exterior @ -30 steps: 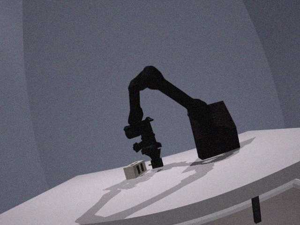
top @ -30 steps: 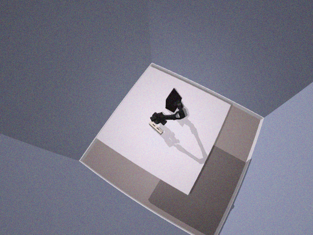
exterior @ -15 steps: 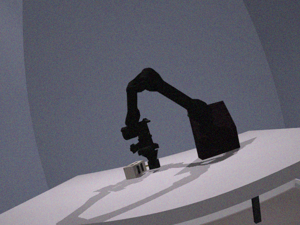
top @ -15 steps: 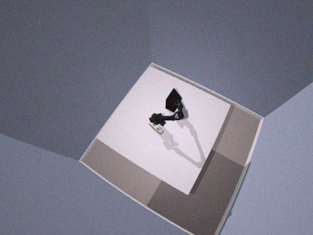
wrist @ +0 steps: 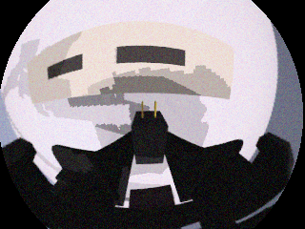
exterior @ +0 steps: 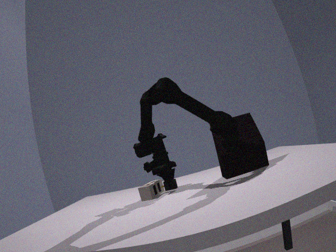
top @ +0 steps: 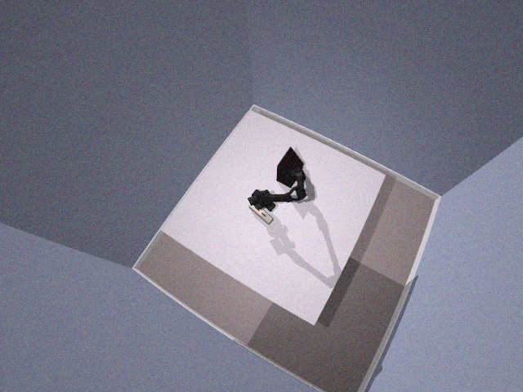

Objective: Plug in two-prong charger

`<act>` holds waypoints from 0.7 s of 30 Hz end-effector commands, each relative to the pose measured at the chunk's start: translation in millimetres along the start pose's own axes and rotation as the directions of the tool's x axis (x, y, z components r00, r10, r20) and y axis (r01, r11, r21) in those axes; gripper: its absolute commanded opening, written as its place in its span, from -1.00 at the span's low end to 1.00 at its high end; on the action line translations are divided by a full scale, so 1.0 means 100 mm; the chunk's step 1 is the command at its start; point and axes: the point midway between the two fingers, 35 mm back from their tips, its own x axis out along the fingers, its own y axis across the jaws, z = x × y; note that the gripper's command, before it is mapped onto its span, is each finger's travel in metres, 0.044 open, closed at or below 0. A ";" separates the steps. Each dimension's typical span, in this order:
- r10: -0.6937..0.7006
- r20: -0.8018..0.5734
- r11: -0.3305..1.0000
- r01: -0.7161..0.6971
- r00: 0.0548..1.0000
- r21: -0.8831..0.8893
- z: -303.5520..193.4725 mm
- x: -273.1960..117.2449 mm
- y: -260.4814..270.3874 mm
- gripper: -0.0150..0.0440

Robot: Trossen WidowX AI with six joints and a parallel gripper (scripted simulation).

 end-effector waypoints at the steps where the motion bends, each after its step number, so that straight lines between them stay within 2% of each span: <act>1: 0.004 -0.001 1.000 -0.004 1.000 0.006 0.00 0.01 0.00 -0.49; 21: 0.004 -0.001 1.000 -0.004 1.000 0.006 0.06 0.00 0.01 -0.49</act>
